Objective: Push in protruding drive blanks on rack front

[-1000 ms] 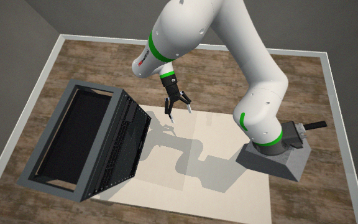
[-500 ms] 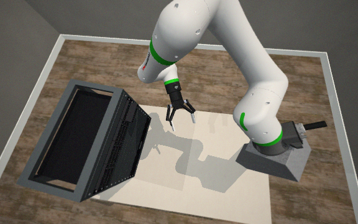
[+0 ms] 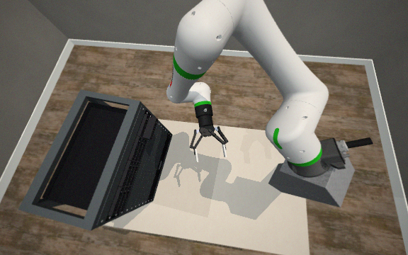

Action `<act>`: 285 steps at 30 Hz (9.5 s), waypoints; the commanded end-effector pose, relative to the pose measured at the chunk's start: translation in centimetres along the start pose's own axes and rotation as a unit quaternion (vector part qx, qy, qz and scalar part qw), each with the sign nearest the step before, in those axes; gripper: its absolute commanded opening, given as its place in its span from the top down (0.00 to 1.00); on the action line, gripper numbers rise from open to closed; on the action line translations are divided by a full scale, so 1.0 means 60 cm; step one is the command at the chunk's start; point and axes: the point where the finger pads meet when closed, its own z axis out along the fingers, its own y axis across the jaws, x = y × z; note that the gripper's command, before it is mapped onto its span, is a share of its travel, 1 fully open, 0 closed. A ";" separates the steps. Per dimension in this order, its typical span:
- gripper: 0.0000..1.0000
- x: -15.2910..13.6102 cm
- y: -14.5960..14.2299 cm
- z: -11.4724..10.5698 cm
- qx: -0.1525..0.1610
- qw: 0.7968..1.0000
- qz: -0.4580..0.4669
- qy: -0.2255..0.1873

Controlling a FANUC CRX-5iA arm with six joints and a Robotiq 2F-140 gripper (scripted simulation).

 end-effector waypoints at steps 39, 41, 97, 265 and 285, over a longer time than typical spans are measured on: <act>0.00 -0.250 -0.270 0.098 0.338 0.764 0.371 -0.404; 0.00 -0.250 -0.277 0.093 0.346 0.753 0.378 -0.413; 0.00 -0.098 -0.300 -0.132 0.588 0.345 0.465 -0.564; 0.00 -0.056 -0.345 -0.295 0.601 0.323 0.463 -0.565; 0.00 -0.056 -0.345 -0.295 0.601 0.323 0.463 -0.565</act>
